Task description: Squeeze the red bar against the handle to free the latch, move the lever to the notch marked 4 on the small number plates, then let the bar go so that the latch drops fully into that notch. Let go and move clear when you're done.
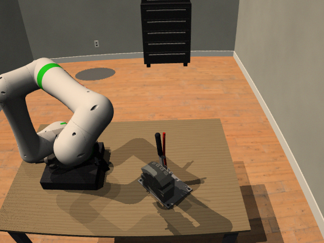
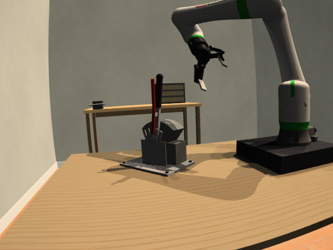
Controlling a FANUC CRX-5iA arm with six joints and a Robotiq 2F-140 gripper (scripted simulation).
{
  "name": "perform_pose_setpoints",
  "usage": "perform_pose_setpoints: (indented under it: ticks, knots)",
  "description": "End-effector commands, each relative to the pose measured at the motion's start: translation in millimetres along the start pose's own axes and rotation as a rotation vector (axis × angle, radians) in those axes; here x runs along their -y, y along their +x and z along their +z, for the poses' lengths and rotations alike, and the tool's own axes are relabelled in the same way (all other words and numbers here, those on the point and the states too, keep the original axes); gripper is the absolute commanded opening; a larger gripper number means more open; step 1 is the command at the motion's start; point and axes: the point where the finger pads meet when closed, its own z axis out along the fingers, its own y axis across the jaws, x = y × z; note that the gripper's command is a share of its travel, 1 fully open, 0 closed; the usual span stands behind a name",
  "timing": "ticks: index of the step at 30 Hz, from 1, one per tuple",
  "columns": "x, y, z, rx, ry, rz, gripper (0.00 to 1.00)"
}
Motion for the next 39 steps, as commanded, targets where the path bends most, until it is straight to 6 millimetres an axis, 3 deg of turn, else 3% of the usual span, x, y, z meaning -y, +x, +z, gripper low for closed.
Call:
perform_pose_setpoints:
  ticks: [1, 3, 4, 6, 7, 9, 10, 11, 12, 14, 15, 18, 19, 20, 21, 22, 23, 24, 25, 26, 27, 28, 29, 31, 35, 39]
  knots:
    - [-16, 26, -2, 0.131, -0.065, -0.238, 1.00]
    - [-16, 26, -2, 0.164, -0.080, -0.297, 1.00]
    - [-22, 43, -3, 0.201, -0.091, -0.373, 1.00]
    - [-22, 43, -3, 0.233, -0.105, -0.431, 1.00]
    - [-27, 62, -4, 0.271, -0.114, -0.510, 1.00]
    - [-27, 62, -4, 0.301, -0.125, -0.566, 1.00]
    - [-31, 81, -5, 0.341, -0.133, -0.648, 1.00]
    - [-31, 81, -5, 0.365, -0.141, -0.693, 1.00]
    - [-33, 102, -5, 0.387, -0.142, -0.740, 1.00]
    - [-33, 102, -5, 0.387, -0.142, -0.740, 1.00]
    - [-34, 123, -5, 0.455, -0.156, -0.876, 1.00]
    - [-34, 123, -5, 0.494, -0.165, -0.950, 1.00]
    - [-34, 143, -5, 0.542, -0.170, -1.049, 1.00]
    - [-34, 143, -5, 0.552, -0.172, -1.067, 1.00]
    - [-32, 164, -4, 0.588, -0.174, -1.140, 1.00]
    - [-32, 164, -4, 0.607, -0.177, -1.177, 1.00]
    - [-29, 183, -3, 0.635, -0.178, -1.234, 1.00]
    - [-29, 183, -3, 0.658, -0.180, -1.278, 1.00]
    - [-26, 201, -2, 0.683, -0.180, -1.329, 1.00]
    - [-26, 201, -2, 0.704, -0.182, -1.369, 1.00]
    - [-22, 217, 0, 0.732, -0.182, -1.425, 1.00]
    - [-22, 217, 0, 0.746, -0.183, -1.450, 1.00]
    - [-17, 231, 1, 0.782, -0.183, -1.520, 1.00]
    - [-17, 231, 1, 0.782, -0.183, -1.520, 1.00]
    - [-4, 268, 6, 0.875, -0.181, -1.700, 1.00]
    - [0, 277, 8, 0.899, -0.180, -1.744, 1.00]
